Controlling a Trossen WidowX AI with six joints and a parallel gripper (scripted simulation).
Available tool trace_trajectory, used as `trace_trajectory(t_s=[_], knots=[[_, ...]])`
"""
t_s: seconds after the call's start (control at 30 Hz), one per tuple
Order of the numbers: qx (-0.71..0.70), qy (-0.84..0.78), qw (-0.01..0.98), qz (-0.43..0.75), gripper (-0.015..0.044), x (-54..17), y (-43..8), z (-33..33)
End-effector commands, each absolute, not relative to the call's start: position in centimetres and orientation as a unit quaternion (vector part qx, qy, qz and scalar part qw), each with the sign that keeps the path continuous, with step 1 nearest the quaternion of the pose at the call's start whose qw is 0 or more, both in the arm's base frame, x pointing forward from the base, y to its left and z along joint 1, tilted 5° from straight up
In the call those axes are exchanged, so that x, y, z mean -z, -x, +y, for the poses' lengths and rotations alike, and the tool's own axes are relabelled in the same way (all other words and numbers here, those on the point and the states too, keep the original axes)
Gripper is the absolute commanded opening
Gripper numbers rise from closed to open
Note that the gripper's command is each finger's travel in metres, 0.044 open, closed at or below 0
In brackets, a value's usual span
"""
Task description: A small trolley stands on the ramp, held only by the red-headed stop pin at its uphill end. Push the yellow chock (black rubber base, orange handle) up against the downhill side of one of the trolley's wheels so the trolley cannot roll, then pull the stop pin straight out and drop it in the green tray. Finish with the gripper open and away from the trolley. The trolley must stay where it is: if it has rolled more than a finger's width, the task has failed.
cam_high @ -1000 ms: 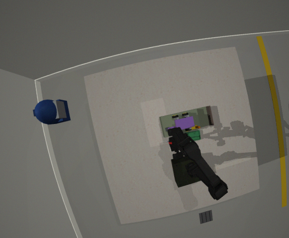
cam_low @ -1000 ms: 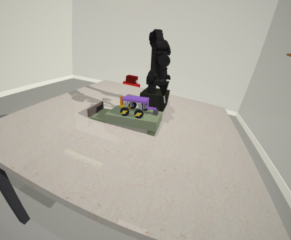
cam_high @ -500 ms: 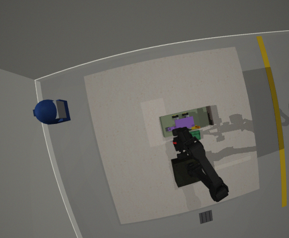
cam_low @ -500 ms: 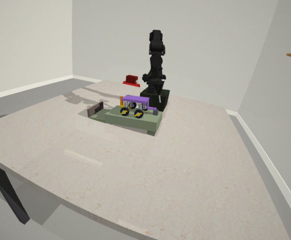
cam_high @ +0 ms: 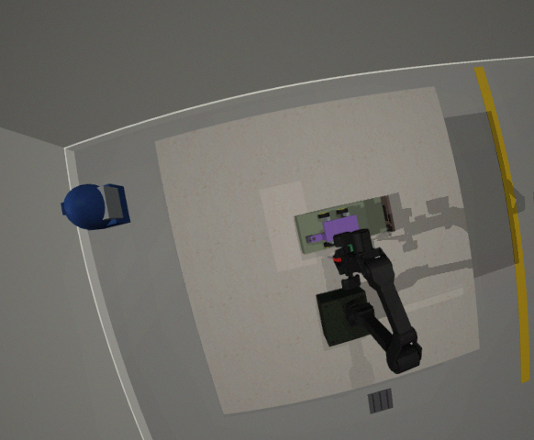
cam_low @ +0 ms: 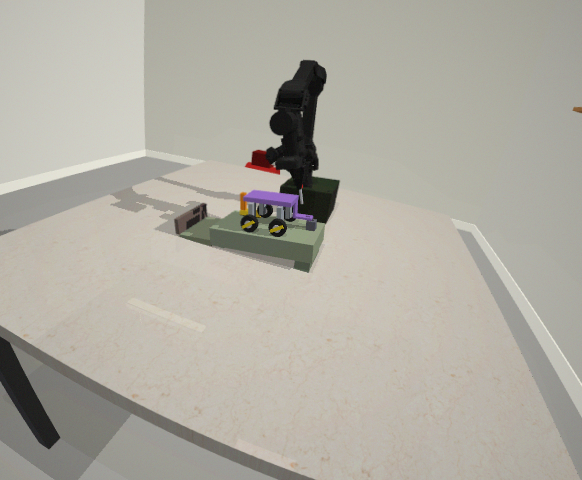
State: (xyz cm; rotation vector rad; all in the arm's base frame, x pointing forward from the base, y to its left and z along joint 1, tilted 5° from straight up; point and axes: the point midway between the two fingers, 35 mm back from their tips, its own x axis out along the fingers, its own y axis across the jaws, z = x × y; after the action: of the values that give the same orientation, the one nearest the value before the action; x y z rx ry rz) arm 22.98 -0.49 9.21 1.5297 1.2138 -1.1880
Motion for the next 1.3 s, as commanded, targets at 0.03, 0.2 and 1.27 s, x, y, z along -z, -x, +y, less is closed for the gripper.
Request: trace_trajectory(t_s=[0.03,0.2,1.27], knots=[[0.472,-0.608,0.414,0.485,0.0,-9.0,-22.6,-2.1],[0.473,-0.608,0.415,0.485,0.0,-8.9,-22.3,-3.9],[0.481,-0.61,0.412,0.477,0.0,-8.0,-20.1,-13.2]])
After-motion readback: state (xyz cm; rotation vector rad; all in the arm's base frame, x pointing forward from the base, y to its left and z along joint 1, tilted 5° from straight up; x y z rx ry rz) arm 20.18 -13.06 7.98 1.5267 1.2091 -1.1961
